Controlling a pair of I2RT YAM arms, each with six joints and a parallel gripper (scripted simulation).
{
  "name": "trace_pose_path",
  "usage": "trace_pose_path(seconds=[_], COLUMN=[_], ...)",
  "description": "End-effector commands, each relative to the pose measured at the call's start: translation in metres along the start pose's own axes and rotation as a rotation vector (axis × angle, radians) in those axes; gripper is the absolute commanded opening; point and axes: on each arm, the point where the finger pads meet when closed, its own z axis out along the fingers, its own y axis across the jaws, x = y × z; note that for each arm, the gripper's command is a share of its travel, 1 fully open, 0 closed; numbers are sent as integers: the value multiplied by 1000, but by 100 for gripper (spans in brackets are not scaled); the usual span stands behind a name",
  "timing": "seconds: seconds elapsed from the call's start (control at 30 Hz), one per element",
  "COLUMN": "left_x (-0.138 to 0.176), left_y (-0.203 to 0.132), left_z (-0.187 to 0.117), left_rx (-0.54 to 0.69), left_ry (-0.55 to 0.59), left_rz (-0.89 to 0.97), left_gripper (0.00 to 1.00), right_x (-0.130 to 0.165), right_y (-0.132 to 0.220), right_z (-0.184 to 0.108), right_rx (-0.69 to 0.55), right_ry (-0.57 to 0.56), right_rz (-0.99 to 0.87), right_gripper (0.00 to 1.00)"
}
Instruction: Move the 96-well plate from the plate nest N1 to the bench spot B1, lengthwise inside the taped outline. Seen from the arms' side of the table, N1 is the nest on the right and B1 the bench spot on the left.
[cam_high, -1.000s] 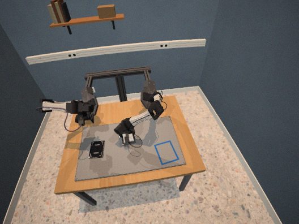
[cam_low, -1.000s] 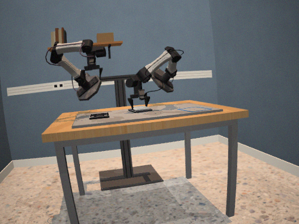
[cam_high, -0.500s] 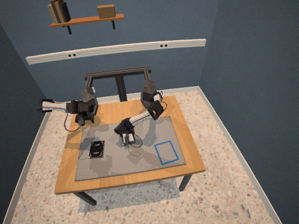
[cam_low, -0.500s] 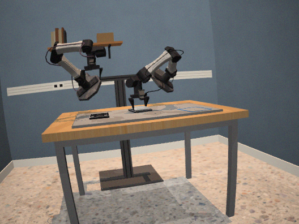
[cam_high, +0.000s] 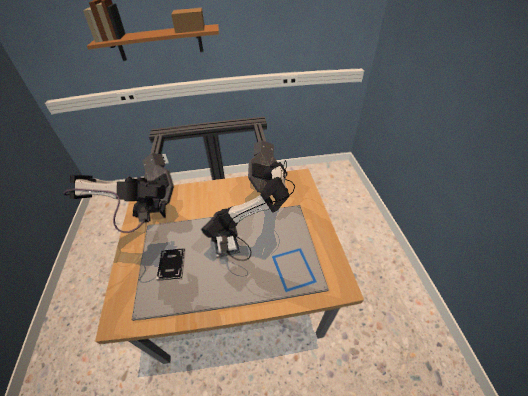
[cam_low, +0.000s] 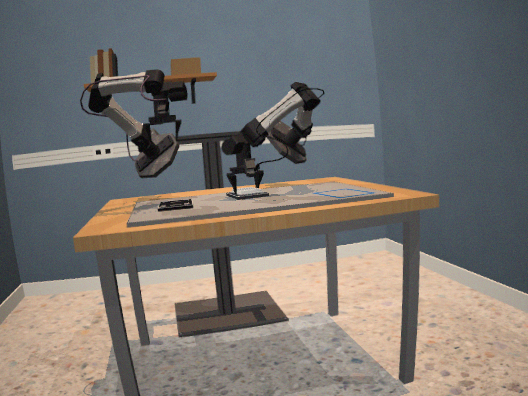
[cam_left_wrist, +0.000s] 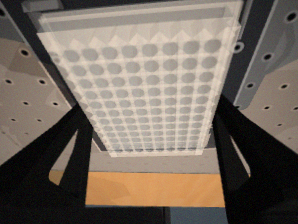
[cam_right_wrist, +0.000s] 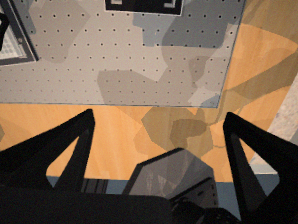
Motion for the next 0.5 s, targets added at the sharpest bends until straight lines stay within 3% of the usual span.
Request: trace_pose_path(seconds=[0.0, 0.23, 0.27, 0.47], left_x=[-2, -2, -5, -10], left_y=[-2, -2, -8, -8], left_z=[-5, -5, -19, -32], left_rx=[13, 13, 39, 36], left_ry=[-14, -14, -41, -42], left_rz=[-8, -8, -16, -14], left_gripper=[0, 0, 0, 0], right_x=[1, 1, 1, 1], right_y=[0, 0, 0, 0], right_z=[-1, -1, -1, -1], right_rx=[0, 0, 0, 0], right_ry=[0, 0, 0, 0], right_rz=[-4, -4, -4, -4], right_gripper=[100, 100, 100, 100])
